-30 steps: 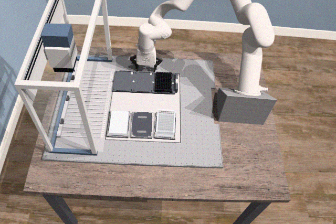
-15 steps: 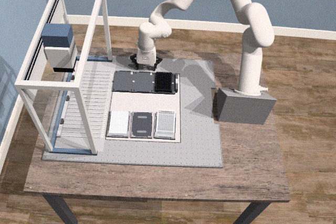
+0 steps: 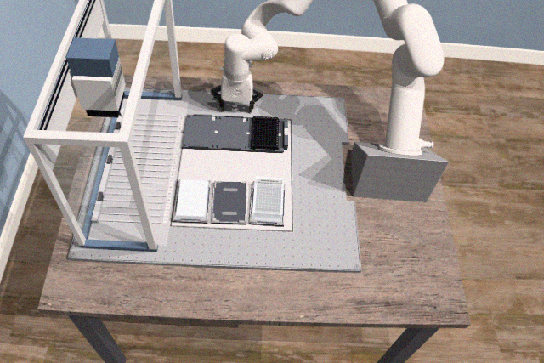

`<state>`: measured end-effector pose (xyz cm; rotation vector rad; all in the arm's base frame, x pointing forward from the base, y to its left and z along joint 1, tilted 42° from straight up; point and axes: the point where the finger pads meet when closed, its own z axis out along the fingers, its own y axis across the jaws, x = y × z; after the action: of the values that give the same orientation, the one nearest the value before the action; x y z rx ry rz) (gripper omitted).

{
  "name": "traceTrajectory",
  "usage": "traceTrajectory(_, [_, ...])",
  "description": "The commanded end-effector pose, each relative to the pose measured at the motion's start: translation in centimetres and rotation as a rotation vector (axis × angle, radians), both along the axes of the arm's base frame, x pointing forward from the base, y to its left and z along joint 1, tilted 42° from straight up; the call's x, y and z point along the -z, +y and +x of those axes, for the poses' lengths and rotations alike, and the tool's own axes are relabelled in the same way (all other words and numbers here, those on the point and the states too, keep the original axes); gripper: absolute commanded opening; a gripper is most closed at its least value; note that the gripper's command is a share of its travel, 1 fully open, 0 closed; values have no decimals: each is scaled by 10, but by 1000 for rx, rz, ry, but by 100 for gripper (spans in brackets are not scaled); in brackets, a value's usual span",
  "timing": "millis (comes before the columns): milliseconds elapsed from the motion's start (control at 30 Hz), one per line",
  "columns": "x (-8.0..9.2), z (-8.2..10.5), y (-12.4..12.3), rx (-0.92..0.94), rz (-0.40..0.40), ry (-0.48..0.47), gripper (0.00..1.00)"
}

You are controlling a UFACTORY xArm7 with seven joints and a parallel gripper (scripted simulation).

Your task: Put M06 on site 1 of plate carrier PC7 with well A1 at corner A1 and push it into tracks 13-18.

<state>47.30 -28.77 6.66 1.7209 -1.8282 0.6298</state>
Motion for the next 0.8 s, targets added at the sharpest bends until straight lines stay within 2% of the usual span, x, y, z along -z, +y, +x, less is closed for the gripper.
traceTrajectory(0, [-3, 2, -1, -3, 0, -3, 100])
traceTrajectory(767, [-11, 1, -10, -3, 0, -3, 100])
